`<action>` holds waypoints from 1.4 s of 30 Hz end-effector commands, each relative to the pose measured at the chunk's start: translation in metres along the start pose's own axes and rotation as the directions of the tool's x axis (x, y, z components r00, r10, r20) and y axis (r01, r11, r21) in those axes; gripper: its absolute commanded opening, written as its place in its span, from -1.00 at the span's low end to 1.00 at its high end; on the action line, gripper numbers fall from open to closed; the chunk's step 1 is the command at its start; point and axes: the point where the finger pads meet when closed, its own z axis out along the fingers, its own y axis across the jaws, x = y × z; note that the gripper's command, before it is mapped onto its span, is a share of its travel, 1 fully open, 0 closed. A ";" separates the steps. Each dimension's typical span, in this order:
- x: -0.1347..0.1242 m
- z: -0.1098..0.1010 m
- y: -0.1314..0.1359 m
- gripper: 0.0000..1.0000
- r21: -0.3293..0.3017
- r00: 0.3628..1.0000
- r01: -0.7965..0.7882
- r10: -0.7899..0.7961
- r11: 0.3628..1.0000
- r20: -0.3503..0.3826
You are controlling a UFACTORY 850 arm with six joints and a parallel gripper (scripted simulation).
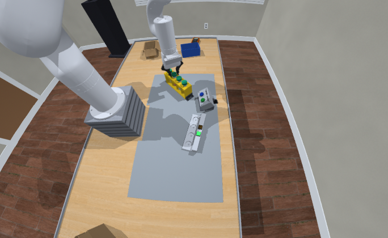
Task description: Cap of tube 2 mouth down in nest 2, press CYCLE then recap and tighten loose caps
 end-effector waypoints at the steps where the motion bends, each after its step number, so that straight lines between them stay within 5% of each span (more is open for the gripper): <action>1: 0.000 -0.001 -0.001 -0.08 0.001 0.988 0.153 -0.153 0.988 0.004; 10: 0.000 -0.001 -0.001 -0.08 0.002 0.907 0.420 -0.420 0.907 0.004; 18: 0.000 -0.001 -0.001 -0.08 0.003 0.739 0.674 -0.674 0.739 0.003; 23: 0.000 -0.001 -0.001 -0.08 0.003 0.739 0.674 -0.674 0.739 0.003; 24: 0.000 -0.001 -0.001 -1.00 0.003 0.739 0.674 -0.674 0.739 0.003; 38: 0.000 -0.001 -0.001 -1.00 0.003 0.739 0.674 -0.674 0.739 0.003; 42: 0.000 -0.001 -0.001 -1.00 0.003 0.822 0.570 -0.570 0.822 0.003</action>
